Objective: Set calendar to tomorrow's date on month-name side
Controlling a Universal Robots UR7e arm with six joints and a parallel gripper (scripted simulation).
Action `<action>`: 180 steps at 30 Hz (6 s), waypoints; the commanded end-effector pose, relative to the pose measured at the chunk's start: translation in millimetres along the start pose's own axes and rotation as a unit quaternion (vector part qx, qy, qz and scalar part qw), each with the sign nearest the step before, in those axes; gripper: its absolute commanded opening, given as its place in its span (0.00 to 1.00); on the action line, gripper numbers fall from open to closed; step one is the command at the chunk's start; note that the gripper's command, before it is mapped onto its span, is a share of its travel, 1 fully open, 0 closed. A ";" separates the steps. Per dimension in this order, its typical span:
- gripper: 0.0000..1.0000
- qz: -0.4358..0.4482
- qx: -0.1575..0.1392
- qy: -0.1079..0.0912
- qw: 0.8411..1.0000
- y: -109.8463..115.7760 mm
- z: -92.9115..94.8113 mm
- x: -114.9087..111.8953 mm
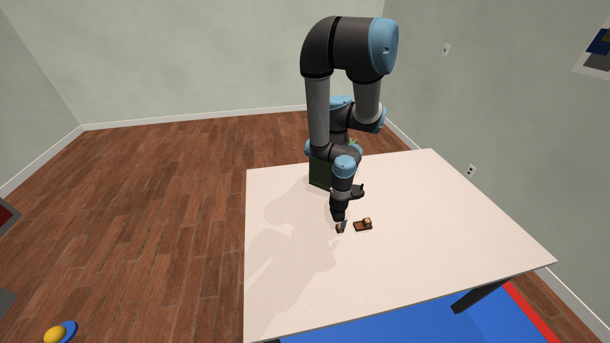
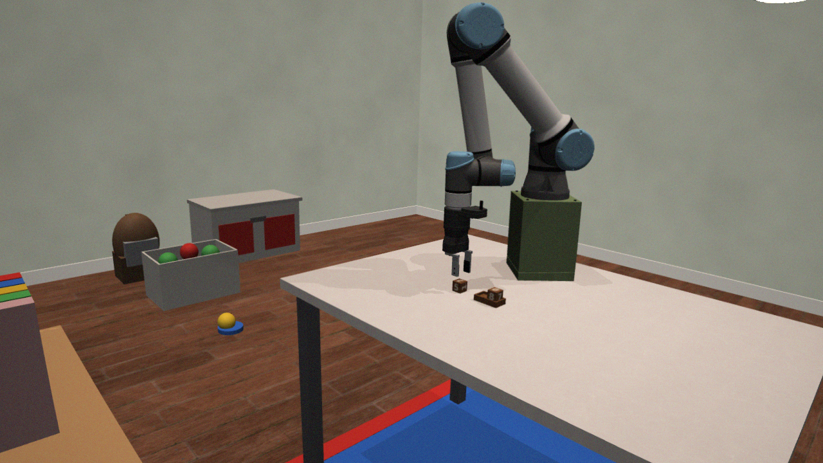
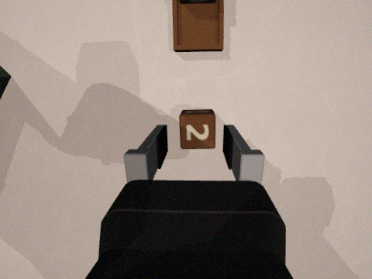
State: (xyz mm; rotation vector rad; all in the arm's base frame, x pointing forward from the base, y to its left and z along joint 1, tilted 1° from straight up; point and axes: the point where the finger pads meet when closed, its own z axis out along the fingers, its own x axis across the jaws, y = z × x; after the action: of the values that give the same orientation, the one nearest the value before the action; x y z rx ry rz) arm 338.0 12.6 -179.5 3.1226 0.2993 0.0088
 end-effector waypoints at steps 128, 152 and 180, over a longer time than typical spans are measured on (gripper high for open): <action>0.90 -0.001 -0.003 0.003 1.000 1.8 39.2 4.0; 0.90 -0.001 -0.002 0.003 1.000 1.5 42.5 3.6; 0.60 -0.001 -0.002 0.003 1.000 1.5 42.5 3.6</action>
State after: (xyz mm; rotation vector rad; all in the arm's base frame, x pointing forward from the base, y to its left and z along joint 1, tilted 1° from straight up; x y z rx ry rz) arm 340.3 11.9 -221.8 3.1208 0.2985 0.0140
